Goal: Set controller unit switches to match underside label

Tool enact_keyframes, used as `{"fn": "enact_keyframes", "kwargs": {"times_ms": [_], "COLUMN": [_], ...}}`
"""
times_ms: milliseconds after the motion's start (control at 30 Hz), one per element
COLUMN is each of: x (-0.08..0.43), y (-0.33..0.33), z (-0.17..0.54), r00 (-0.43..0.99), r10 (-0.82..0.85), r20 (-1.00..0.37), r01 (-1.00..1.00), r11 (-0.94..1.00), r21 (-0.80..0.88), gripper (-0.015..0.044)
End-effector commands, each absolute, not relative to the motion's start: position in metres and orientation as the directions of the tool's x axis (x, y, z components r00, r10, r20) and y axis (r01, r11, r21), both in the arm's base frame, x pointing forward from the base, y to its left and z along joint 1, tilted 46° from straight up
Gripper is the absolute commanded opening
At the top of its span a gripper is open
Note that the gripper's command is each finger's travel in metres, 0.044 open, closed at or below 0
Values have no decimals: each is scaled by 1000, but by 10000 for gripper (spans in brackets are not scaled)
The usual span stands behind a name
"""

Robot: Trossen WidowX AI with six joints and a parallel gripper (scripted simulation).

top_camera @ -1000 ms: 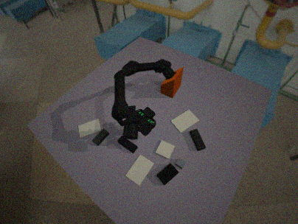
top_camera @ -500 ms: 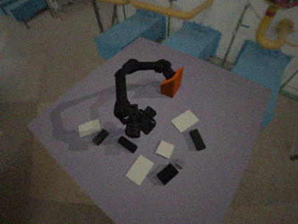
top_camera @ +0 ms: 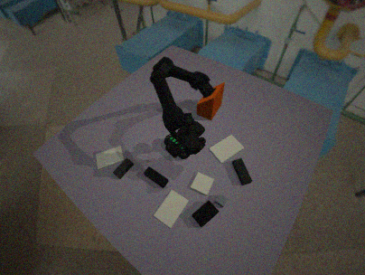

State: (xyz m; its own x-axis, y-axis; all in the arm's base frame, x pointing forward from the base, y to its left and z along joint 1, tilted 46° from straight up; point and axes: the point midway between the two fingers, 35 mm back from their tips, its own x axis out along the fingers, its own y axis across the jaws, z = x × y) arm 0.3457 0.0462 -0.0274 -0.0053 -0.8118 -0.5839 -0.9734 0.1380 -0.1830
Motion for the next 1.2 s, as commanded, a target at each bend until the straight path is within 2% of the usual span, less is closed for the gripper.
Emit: {"fn": "enact_keyframes", "kwargs": {"times_ms": [0,1167], "x": [344,346], "y": [43,3], "z": [-30,-69], "r00": [0,-4], "r10": [-816,-819], "r20": [-577,-574], "r01": [-972,-972], "r11": [136,139], "r21": [-193,-191], "gripper": [440,440]}}
